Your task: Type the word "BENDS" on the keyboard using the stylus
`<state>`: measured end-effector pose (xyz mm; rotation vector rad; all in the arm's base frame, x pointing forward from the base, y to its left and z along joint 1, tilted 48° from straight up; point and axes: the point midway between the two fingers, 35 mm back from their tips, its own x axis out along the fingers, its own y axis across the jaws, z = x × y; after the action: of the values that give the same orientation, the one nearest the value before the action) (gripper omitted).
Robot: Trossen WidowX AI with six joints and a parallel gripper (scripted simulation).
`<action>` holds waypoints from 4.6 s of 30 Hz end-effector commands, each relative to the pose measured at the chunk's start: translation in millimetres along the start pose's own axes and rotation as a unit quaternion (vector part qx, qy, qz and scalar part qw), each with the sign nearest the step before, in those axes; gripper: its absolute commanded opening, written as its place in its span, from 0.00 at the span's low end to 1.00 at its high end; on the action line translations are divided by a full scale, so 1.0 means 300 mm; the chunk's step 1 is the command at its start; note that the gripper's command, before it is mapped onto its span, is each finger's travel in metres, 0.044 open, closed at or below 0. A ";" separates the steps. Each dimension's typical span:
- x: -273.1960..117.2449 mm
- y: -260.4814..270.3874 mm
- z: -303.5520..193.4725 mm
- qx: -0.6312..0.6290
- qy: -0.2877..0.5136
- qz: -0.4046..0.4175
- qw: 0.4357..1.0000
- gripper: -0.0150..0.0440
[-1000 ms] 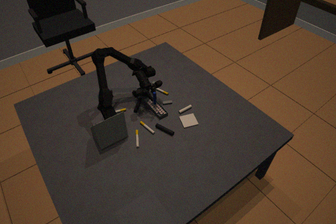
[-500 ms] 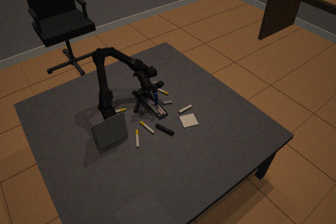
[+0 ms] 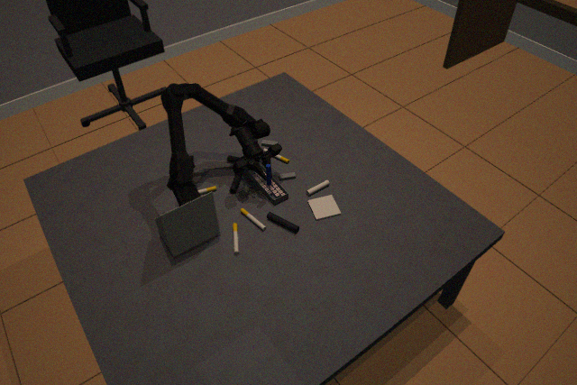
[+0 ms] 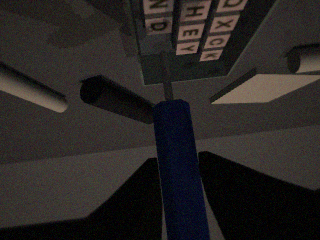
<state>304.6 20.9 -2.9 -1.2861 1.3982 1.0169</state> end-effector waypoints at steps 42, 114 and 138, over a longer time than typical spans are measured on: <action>0.032 0.001 0.049 0.002 0.000 0.000 1.000 0.39; -0.281 -0.056 0.152 0.002 -0.002 -0.002 1.000 0.25; -0.289 -0.064 0.157 0.002 -0.002 -0.002 1.000 0.39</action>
<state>327.5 82.1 71.2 -1.2862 1.3961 1.0156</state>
